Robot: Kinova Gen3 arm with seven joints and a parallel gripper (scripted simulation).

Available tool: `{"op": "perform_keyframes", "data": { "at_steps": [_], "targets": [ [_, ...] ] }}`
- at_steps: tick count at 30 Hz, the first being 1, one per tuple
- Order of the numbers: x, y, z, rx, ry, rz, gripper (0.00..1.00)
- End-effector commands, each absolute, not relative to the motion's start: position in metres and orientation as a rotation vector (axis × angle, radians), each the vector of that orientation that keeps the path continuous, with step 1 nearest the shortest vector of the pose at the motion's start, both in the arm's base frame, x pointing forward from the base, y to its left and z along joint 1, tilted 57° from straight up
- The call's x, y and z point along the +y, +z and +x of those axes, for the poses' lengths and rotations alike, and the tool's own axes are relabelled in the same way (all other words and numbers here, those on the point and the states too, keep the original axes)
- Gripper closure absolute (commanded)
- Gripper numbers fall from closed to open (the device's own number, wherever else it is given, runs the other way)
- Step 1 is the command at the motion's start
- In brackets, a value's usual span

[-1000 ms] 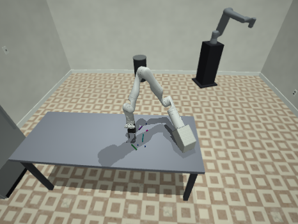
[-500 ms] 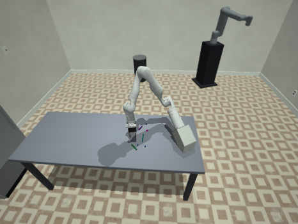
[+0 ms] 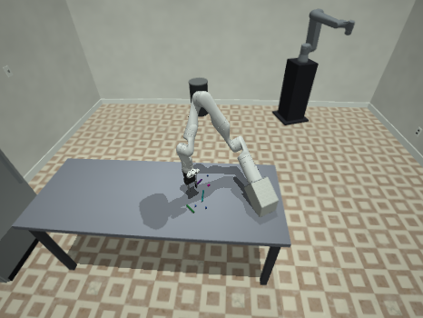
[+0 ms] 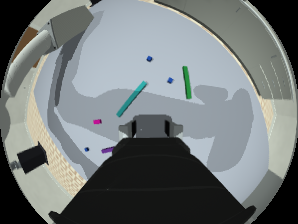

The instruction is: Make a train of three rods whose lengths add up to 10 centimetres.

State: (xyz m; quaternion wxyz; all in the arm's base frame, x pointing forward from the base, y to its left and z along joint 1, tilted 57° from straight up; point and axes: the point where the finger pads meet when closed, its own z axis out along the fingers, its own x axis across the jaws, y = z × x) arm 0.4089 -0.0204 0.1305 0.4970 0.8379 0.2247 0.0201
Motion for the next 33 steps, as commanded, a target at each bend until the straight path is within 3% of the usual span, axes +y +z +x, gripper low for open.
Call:
{"op": "perform_keyframes", "data": {
  "at_steps": [1, 17, 33],
  "targets": [
    [-0.026, 0.138, 0.401, 0.649, -0.018, 2.024, 0.00],
    [-0.051, 0.165, 0.380, 1.270, -0.354, 1.742, 0.00],
    [-0.056, 0.170, 0.378, 1.389, -0.412, 1.665, 0.00]
  ]
}}
